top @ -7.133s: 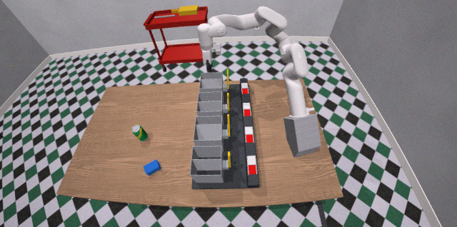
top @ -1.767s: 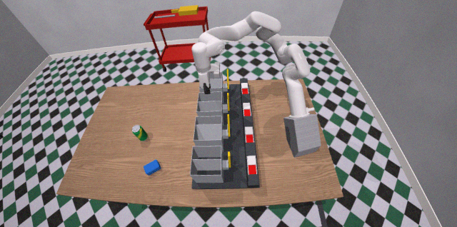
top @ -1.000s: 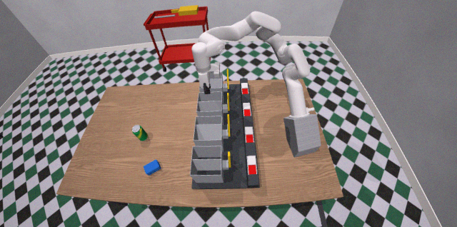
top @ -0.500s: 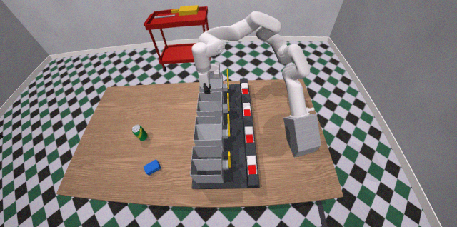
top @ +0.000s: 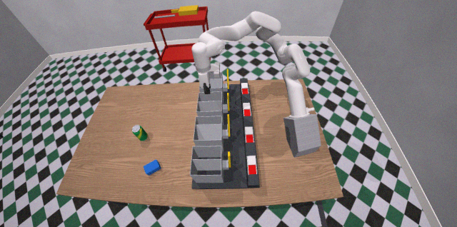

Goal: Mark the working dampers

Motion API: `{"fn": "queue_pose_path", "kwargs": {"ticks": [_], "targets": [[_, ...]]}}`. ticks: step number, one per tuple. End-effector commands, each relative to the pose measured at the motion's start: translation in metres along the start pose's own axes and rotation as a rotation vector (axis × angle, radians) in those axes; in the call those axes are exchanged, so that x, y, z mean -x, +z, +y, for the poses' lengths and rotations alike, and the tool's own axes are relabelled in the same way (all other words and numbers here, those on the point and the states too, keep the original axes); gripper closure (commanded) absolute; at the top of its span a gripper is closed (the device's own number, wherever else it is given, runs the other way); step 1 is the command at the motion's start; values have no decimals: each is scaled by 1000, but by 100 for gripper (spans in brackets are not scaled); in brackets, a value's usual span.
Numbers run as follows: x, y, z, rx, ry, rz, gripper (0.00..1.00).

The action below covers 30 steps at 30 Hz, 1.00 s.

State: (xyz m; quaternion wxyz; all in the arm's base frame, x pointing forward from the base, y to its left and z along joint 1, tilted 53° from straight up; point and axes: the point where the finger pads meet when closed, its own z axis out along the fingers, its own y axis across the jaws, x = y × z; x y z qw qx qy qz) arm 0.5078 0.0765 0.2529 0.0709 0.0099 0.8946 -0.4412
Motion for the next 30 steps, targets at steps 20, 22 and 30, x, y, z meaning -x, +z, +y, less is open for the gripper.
{"fn": "queue_pose_path", "kwargs": {"ticks": [20, 22, 30], "targets": [[-10, 0, -1, 11, 1, -3, 61], [-35, 6, -4, 34, 2, -1, 61], [-92, 17, -13, 84, 1, -2, 61]]}}
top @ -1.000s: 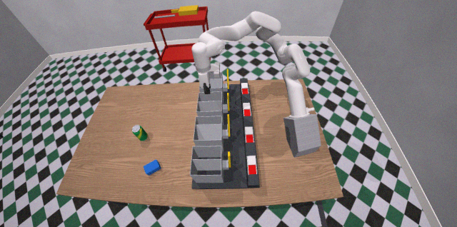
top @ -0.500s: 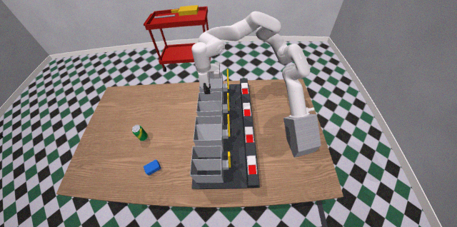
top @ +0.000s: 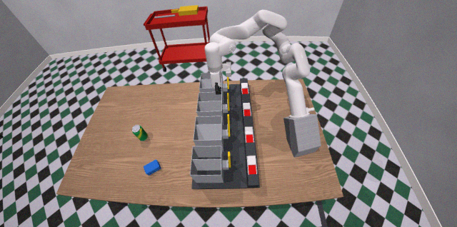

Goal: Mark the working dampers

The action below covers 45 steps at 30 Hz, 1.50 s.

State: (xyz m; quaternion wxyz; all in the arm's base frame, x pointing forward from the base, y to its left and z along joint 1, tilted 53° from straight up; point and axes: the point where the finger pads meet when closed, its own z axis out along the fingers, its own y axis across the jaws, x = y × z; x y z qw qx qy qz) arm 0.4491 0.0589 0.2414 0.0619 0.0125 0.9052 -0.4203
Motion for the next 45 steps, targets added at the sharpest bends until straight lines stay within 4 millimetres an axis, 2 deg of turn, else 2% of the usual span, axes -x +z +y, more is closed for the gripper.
{"fn": "queue_pose_path", "kwargs": {"ticks": [1, 4, 30, 45], "targets": [[-39, 5, -8, 44, 1, -22, 61], [-51, 8, -9, 54, 1, -22, 61], [-51, 10, -9, 55, 1, -23, 61], [-51, 34, -8, 55, 0, -23, 61]]}}
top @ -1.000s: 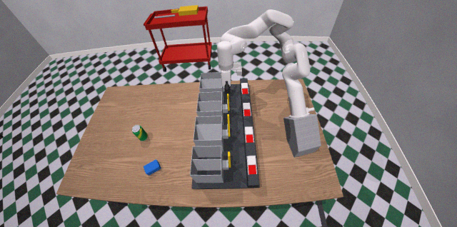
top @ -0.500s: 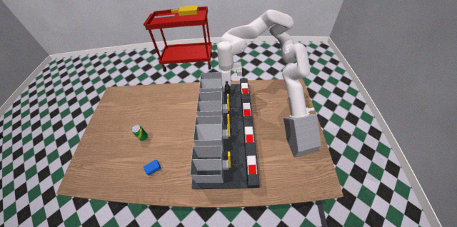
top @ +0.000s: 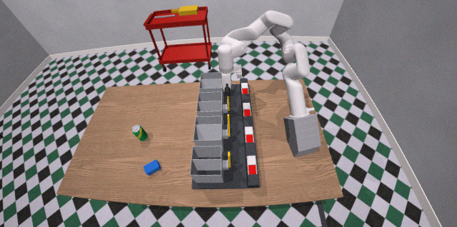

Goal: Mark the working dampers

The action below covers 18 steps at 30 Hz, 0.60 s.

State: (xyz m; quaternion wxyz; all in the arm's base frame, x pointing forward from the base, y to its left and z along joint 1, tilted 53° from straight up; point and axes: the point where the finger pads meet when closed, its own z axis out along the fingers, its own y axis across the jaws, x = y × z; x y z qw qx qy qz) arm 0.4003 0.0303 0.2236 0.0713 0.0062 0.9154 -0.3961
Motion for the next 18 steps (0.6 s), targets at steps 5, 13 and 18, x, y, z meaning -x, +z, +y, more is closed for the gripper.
{"fn": "queue_pose_path", "kwargs": {"ticks": [5, 13, 18], "targets": [[1, 13, 0, 2, 1, -3, 61], [1, 32, -1, 2, 1, -3, 61], [1, 40, -1, 2, 1, -3, 61]]}}
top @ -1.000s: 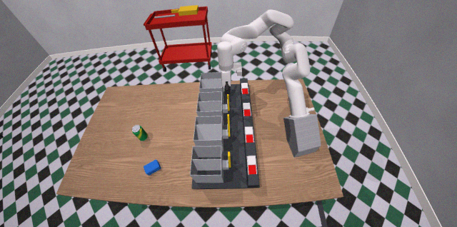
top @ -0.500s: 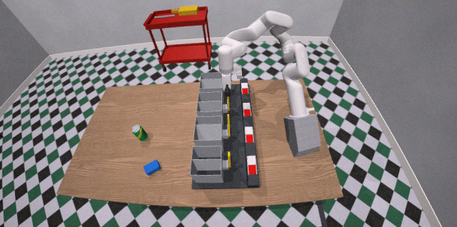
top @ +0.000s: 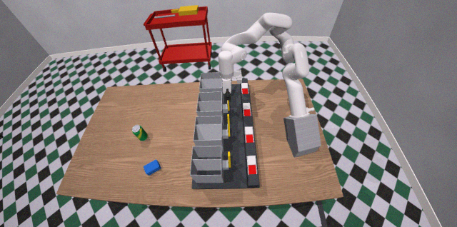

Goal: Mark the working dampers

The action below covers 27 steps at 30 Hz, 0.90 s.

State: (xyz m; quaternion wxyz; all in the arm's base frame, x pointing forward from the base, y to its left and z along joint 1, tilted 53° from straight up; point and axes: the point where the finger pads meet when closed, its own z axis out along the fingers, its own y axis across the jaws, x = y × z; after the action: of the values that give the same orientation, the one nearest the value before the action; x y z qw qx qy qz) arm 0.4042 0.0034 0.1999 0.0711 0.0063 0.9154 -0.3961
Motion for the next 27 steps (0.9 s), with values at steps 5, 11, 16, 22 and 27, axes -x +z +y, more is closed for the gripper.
{"fn": "queue_pose_path", "kwargs": {"ticks": [5, 11, 16, 22, 27], "targets": [[1, 11, 0, 2, 1, -3, 61], [1, 17, 0, 2, 1, -3, 61], [1, 20, 0, 2, 1, -3, 61], [1, 20, 0, 2, 1, -3, 61], [1, 20, 0, 2, 1, -3, 61]]}}
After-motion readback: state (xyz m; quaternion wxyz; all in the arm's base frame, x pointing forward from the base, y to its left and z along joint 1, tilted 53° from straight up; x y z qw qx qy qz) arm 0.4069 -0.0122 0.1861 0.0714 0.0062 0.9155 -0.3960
